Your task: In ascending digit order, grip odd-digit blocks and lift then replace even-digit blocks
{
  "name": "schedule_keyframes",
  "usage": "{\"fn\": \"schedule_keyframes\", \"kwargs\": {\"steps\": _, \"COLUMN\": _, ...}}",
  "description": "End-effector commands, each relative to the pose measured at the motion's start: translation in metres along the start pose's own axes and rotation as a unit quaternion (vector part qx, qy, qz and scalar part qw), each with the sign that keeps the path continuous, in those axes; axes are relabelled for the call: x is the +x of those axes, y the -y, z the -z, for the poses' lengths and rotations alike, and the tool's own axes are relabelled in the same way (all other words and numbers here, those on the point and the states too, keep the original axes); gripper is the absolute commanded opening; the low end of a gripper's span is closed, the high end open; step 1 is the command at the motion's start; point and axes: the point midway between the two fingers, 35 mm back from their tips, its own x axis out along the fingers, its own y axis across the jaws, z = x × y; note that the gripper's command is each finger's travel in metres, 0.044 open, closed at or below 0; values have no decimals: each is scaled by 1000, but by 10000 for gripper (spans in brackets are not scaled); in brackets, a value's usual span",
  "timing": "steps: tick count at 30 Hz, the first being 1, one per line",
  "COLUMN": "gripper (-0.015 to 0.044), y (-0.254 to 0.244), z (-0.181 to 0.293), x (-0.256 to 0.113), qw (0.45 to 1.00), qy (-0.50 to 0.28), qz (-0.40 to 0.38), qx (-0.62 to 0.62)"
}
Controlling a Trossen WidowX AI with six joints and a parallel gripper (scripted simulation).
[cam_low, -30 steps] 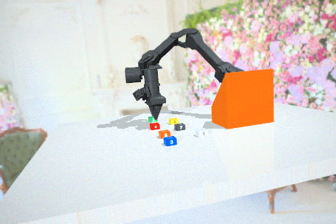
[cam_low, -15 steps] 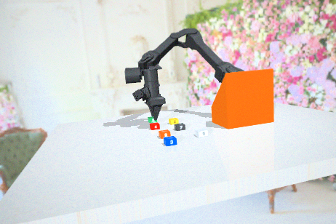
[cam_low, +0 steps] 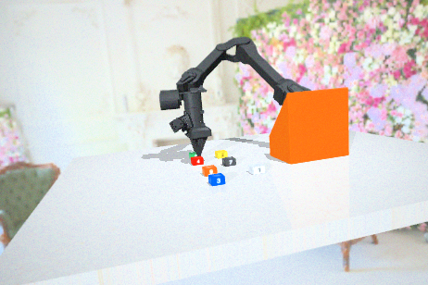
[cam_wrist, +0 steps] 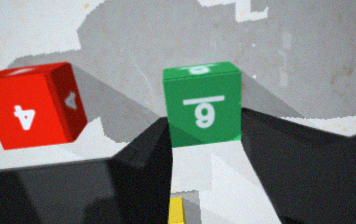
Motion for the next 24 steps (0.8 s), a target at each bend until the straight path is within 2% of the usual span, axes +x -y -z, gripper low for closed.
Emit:
{"fn": "schedule_keyframes", "kwargs": {"steps": 1, "gripper": 120, "y": 0, "z": 0, "x": 0, "qw": 1000, "qy": 0, "qz": 0, "qx": -2}}
{"fn": "schedule_keyframes", "kwargs": {"steps": 12, "gripper": 400, "y": 0, "z": 0, "x": 0, "qw": 1000, "qy": 0, "qz": 0, "qx": -2}}
{"fn": "schedule_keyframes", "kwargs": {"steps": 14, "gripper": 400, "y": 0, "z": 0, "x": -2, "qw": 1000, "qy": 0, "qz": 0, "qx": -2}}
{"fn": "schedule_keyframes", "kwargs": {"steps": 17, "gripper": 400, "y": -1, "z": 0, "x": -33, "qw": 1000, "qy": 0, "qz": -1, "qx": -2}}
{"fn": "schedule_keyframes", "kwargs": {"steps": 20, "gripper": 400, "y": 0, "z": 0, "x": -36, "qw": 1000, "qy": 0, "qz": -1, "qx": -2}}
{"fn": "schedule_keyframes", "kwargs": {"steps": 22, "gripper": 348, "y": -1, "z": -1, "x": -46, "qw": 1000, "qy": 0, "qz": -2, "qx": -2}}
{"fn": "schedule_keyframes", "kwargs": {"steps": 24, "gripper": 295, "y": -2, "z": -3, "x": -75, "qw": 1000, "qy": 0, "qz": -4, "qx": -2}}
